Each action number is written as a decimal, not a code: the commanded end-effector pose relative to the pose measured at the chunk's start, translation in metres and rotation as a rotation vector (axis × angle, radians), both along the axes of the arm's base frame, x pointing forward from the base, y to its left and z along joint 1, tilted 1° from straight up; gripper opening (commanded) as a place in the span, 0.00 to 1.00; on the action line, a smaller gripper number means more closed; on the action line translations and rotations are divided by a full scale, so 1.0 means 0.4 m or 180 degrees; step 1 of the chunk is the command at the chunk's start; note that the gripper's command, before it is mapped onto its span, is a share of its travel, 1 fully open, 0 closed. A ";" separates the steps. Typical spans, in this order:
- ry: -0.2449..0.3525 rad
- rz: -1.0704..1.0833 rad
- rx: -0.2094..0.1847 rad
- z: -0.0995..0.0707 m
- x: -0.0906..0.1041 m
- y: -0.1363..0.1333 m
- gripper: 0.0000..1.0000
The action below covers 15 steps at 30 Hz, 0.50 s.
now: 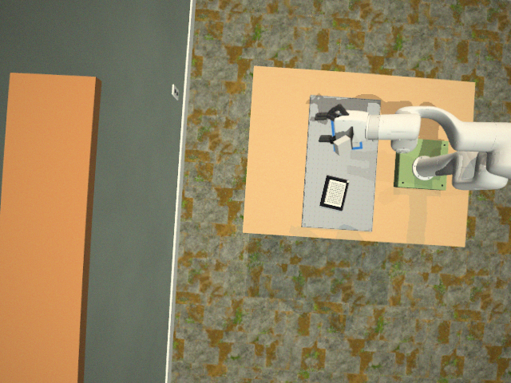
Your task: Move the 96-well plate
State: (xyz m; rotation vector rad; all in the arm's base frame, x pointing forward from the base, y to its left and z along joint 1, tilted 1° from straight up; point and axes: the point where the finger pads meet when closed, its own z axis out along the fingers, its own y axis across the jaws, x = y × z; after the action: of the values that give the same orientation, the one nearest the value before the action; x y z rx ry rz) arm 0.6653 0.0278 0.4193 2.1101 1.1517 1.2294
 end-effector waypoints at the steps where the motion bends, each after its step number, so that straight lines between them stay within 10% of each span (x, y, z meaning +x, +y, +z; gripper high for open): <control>1: 0.0263 -0.0141 0.0191 -0.036 -0.029 -0.007 1.00; 15: 0.0725 -0.0427 0.0502 -0.115 -0.095 -0.018 1.00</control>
State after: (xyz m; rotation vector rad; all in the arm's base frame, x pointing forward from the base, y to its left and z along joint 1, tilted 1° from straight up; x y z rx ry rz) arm 0.6371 0.0222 0.3815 2.3813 1.0503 1.1111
